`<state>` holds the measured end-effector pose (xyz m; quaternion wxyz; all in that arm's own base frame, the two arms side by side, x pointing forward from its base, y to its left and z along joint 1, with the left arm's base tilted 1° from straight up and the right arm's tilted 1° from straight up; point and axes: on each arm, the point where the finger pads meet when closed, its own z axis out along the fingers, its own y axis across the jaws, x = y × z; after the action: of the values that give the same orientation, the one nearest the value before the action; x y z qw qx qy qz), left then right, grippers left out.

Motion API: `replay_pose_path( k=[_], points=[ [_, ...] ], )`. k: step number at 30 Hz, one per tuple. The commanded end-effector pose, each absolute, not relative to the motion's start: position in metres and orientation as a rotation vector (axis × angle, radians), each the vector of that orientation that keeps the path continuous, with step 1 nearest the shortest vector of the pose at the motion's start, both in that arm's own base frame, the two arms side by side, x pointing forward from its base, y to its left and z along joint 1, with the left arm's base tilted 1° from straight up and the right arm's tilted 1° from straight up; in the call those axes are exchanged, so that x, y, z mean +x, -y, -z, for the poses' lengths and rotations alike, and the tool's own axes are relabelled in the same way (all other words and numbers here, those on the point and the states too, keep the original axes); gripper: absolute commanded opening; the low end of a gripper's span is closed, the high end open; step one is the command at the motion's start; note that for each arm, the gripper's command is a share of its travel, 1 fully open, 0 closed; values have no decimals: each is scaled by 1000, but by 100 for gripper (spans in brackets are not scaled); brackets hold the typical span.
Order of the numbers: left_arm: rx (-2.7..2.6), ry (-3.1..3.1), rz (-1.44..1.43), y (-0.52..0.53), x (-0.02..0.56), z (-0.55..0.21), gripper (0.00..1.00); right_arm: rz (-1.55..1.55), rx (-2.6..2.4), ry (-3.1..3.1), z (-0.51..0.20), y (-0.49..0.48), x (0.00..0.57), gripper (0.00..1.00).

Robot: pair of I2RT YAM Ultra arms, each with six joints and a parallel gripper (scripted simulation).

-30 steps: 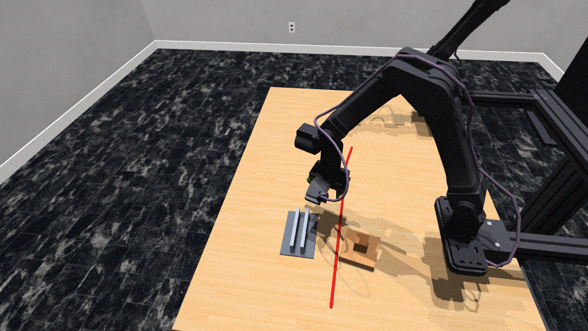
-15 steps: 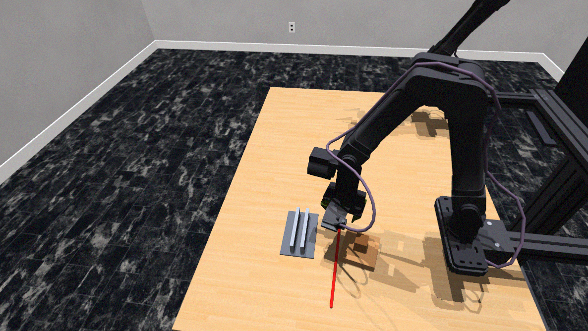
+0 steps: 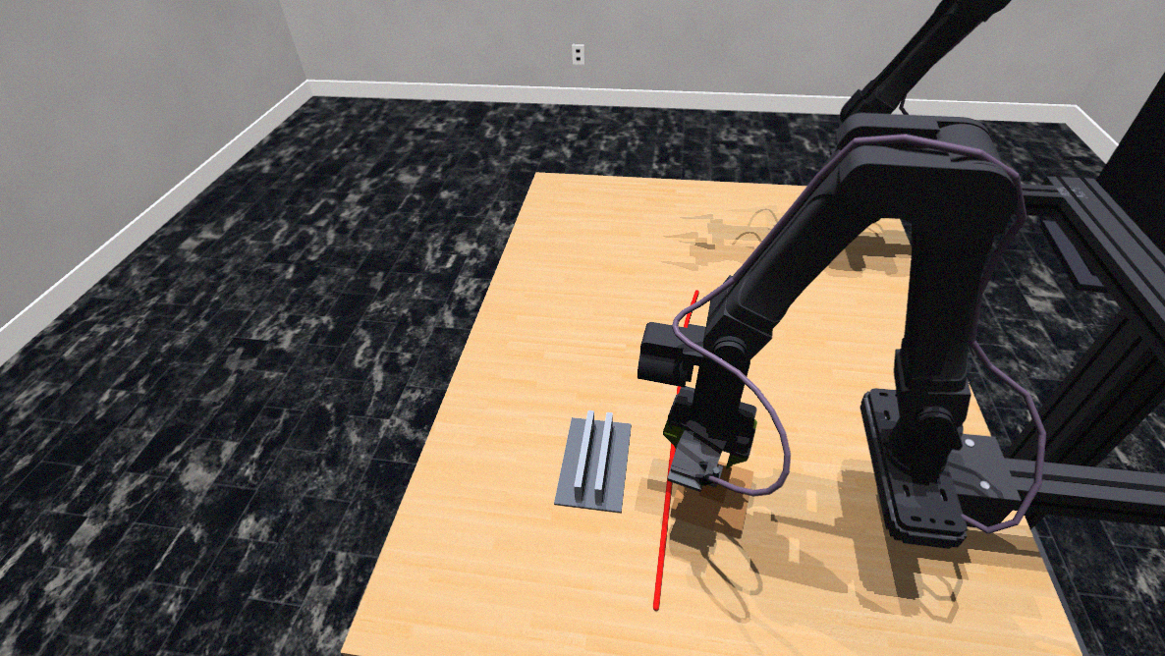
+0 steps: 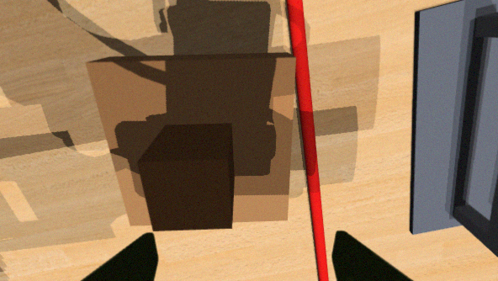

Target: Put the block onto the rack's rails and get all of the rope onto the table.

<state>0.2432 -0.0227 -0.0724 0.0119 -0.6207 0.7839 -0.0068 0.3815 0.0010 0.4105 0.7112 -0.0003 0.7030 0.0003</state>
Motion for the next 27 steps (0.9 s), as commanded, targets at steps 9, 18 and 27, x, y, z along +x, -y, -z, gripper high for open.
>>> replay_pose_path(
  k=[9,18,27],
  points=[
    [-1938,-2394,44,4,230,70,70,-10,-19,-1457,-452,-6,368,100],
    [-1945,-2391,39,4,232,66,70,-10,-19,-1457,-452,-6,368,100],
    [-1945,-2416,12,11,234,72,70,-10,-19,-1457,-452,-6,368,100]
  ],
)
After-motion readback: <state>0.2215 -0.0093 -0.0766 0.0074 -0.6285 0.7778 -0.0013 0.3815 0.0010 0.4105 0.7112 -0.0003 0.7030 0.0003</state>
